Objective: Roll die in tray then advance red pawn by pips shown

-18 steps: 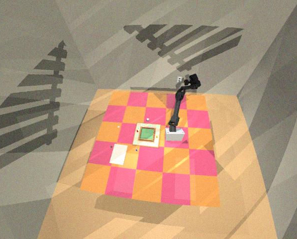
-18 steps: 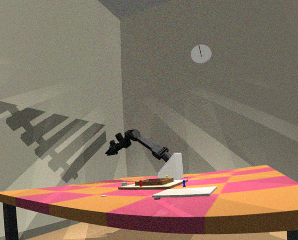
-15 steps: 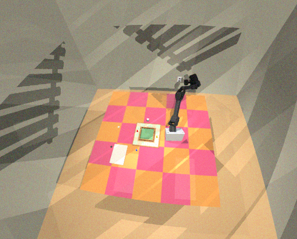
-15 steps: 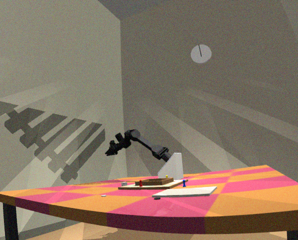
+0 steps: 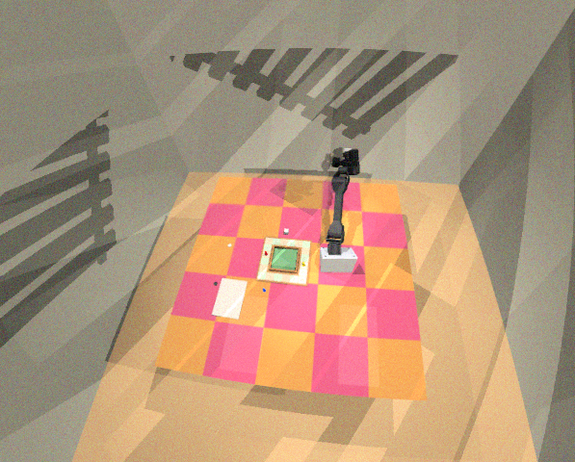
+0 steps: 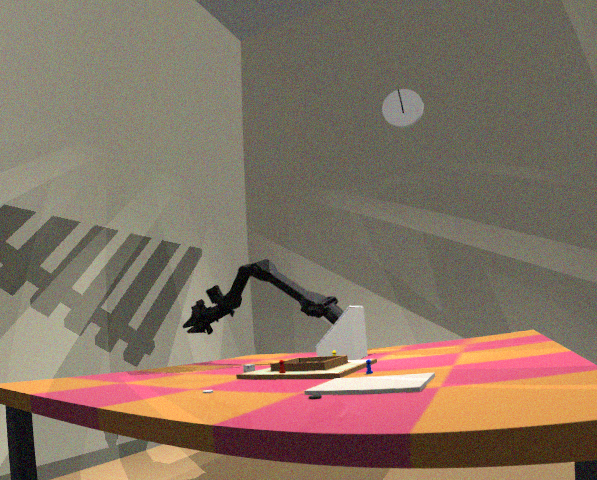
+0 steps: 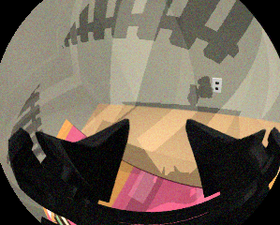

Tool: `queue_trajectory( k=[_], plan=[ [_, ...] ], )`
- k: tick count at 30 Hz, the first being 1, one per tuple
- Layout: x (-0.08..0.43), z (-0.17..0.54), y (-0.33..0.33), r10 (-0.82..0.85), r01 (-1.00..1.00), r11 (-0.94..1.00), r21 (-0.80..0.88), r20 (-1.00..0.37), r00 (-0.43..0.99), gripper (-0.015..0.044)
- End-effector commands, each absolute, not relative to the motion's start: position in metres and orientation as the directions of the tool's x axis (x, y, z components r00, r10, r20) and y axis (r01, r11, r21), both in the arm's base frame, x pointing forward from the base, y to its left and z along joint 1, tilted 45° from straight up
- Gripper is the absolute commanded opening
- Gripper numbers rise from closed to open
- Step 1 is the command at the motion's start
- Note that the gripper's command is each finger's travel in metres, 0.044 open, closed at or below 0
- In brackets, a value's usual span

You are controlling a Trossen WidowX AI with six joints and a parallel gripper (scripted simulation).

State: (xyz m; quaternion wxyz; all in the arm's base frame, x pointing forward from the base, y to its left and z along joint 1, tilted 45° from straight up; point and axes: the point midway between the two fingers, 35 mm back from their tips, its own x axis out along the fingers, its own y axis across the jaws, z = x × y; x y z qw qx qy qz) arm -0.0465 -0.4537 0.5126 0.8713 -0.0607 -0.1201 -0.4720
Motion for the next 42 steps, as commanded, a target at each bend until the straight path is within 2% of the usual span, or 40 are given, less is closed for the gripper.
queue_trajectory(
  k=[1,12,24,33,38,42],
  plan=[
    [0.002,0.492,-0.468,-0.826,0.837,0.543,0.071,0.228,0.516,0.0275],
    [0.149,0.398,-0.467,-0.851,0.848,0.514,0.129,-0.047,0.523,0.0275],
    [0.284,0.284,-0.37,-0.733,0.81,0.585,0.02,-0.413,0.54,0.0275],
    [0.31,0.211,-0.299,-0.66,0.714,0.661,-0.23,-0.631,0.408,0.0275],
    [0.311,0.16,-0.231,-0.625,0.488,0.742,-0.461,-0.738,0.255,0.0275],
    [0.298,0.135,-0.186,-0.659,0.236,0.746,-0.623,-0.741,0.125,0.0275]
  ],
)
